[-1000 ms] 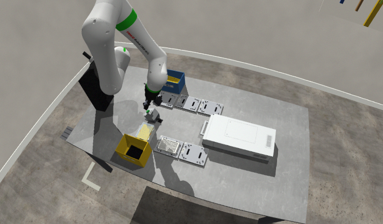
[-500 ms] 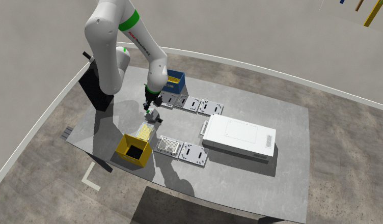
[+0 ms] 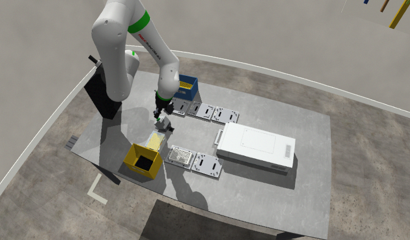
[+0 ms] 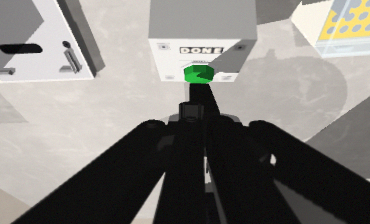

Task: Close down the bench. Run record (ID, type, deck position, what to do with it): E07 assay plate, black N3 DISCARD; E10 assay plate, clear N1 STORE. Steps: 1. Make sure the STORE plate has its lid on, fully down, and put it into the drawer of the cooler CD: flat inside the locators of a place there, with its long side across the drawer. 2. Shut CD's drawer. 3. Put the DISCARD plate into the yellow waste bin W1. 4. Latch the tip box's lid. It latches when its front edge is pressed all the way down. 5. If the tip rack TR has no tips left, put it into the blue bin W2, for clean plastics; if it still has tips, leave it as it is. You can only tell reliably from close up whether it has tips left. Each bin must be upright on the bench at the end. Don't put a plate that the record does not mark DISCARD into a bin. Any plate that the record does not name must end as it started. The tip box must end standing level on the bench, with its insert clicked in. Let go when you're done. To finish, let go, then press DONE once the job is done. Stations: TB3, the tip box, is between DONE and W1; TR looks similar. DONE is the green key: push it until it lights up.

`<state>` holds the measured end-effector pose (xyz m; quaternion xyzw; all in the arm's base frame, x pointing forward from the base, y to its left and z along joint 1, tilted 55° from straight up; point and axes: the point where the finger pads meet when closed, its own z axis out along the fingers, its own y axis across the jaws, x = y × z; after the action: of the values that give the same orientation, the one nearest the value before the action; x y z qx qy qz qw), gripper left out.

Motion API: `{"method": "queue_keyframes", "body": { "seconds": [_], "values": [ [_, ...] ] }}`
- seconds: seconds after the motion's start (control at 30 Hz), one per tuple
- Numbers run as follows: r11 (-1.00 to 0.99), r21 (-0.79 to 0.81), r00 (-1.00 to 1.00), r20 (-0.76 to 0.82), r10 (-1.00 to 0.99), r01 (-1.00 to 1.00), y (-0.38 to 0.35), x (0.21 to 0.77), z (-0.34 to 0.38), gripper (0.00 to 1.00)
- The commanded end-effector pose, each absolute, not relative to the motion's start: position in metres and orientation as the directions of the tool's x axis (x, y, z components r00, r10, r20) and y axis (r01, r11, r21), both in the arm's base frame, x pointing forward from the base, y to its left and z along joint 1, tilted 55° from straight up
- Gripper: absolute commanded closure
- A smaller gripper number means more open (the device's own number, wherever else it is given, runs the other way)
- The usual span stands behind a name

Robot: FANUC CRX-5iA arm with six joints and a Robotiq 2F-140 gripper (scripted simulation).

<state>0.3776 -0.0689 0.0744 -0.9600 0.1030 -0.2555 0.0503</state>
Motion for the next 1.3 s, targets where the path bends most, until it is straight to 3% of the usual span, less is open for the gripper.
{"method": "queue_keyframes", "body": {
  "seconds": [0.0, 1.27],
  "values": [
    [-0.974, -0.149, 0.848, 0.481, -0.224, -0.172, -0.0690, 0.3780, 0.0744, 0.90],
    [-0.974, -0.149, 0.848, 0.481, -0.224, -0.172, -0.0693, 0.3826, 0.0711, 0.90]
  ]
}}
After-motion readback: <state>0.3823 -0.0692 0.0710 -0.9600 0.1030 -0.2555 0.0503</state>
